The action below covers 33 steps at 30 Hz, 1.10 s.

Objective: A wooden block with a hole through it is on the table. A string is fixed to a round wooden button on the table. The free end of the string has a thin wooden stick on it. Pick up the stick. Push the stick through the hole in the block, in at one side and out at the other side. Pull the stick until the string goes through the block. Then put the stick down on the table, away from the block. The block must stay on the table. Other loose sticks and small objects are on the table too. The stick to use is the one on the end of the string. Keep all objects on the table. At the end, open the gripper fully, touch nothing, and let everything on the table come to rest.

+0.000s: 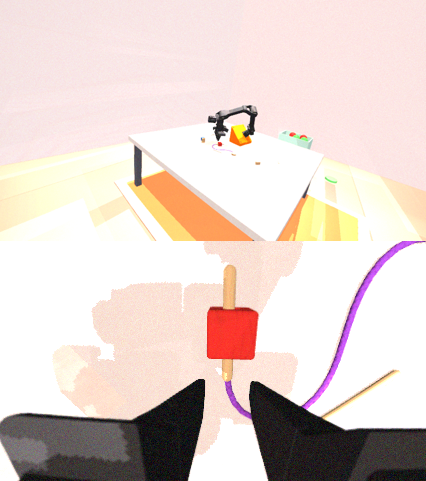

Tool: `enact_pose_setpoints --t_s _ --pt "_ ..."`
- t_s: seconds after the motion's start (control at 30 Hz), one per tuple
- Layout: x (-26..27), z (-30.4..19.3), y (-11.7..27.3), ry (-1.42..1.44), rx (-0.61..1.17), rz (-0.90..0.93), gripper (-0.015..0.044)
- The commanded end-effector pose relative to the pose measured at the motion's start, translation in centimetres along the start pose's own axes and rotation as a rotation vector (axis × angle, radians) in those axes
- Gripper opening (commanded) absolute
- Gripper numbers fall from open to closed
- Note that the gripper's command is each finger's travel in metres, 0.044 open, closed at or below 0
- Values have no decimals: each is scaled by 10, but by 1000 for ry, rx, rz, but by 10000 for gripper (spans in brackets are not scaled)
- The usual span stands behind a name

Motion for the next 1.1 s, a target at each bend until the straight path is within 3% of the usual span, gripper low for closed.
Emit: enact_pose_setpoints --t_s 0.0,0.23,0.77,1.07 --pt "-2 0 45 16 24 -1 125" --pt "0 -2 42 69 44 -8 125" --pt "3 25 40 1574 22 18 125" --pt "4 34 39 2029 12 19 125"
Point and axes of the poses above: the point midway between the two fingers, 35 mm back from their tips, its own y axis back along the fingers, its own x axis across the jaws, z = x × y, the point moved 3 cm from there along y, back along the fingers, and after that the axes turned 7 degrees about -y, right-handed, at the moved point
